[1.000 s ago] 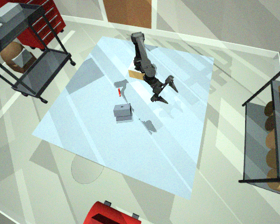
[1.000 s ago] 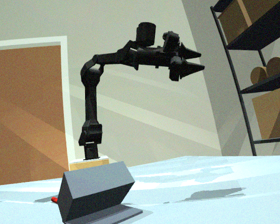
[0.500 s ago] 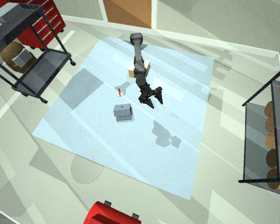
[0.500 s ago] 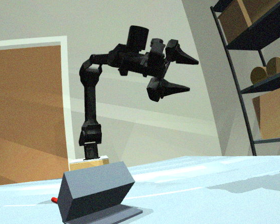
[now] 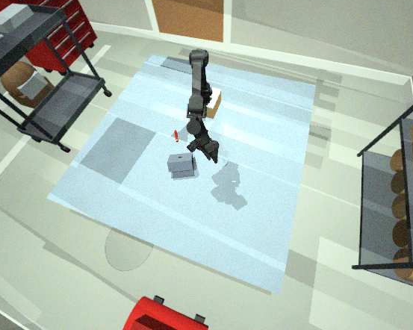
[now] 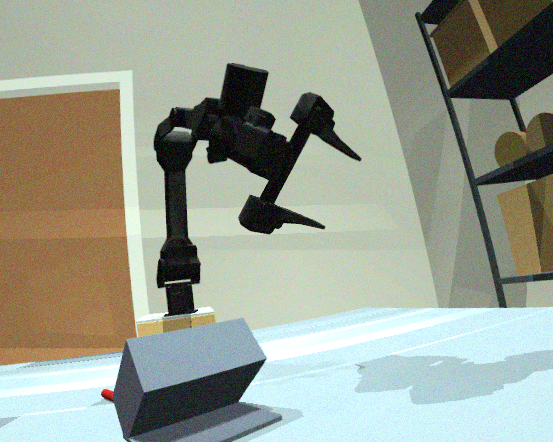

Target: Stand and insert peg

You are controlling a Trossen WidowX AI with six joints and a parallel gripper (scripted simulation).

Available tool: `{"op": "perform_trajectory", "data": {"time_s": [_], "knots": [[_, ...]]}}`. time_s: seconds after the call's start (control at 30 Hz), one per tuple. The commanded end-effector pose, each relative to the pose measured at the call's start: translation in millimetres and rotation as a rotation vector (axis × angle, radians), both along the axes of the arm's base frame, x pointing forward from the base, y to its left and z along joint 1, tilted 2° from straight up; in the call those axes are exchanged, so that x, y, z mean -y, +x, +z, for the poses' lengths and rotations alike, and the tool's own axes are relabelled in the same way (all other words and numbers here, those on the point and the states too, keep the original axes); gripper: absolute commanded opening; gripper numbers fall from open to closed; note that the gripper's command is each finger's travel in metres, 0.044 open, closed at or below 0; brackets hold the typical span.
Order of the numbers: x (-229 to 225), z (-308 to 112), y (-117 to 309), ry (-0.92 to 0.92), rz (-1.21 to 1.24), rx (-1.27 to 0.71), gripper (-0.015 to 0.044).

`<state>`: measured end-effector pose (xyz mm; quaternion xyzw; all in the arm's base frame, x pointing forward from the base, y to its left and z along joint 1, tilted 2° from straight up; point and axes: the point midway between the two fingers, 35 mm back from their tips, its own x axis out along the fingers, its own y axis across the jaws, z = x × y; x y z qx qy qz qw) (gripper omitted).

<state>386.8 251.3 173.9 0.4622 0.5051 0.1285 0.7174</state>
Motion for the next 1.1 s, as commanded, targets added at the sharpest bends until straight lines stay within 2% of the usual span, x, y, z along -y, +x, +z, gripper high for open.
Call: {"op": "perform_trajectory", "data": {"time_s": [0.0,0.53,1.07], "knots": [[22.5,-17.5,3.2,-0.018,-0.098,-0.087,0.0440],[98.6,-64.4,6.2,-0.047,-0.484,-0.377,0.0440],[181.9,-108.4,-15.4,-0.070,-0.954,-0.665,0.0440]]}}
